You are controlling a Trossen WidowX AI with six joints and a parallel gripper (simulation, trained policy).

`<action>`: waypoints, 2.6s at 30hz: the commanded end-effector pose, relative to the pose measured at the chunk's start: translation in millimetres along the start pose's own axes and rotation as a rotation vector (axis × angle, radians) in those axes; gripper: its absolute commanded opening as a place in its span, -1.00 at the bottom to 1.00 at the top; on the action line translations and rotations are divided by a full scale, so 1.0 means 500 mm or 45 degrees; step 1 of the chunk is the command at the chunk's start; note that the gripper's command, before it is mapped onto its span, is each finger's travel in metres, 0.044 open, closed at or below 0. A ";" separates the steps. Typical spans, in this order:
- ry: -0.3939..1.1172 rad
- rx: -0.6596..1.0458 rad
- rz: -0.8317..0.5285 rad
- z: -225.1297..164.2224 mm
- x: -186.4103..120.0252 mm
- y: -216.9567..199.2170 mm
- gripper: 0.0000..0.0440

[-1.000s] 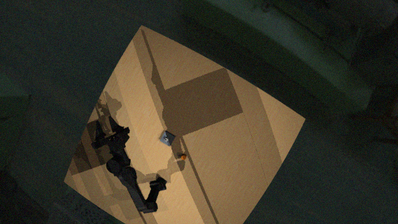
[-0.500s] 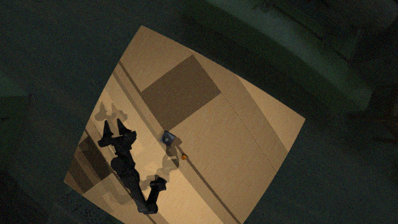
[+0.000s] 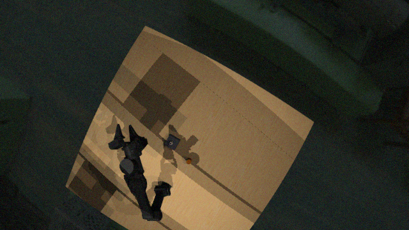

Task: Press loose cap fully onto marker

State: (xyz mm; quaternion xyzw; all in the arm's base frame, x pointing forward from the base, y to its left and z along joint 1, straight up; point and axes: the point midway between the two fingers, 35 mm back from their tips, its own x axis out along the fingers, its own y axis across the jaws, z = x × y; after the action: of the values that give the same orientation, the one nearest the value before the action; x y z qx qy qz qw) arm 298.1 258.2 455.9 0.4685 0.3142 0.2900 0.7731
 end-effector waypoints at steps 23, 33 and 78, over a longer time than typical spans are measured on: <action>0.055 0.128 -0.329 0.023 -0.043 -0.145 0.54; 0.071 0.185 -0.459 0.032 -0.065 -0.203 0.54; 0.108 0.481 -1.003 0.066 -0.184 -0.439 0.52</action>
State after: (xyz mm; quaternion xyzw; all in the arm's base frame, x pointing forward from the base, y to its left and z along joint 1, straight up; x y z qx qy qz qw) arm 299.0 91.5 292.5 0.4369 0.5440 -0.0608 0.7138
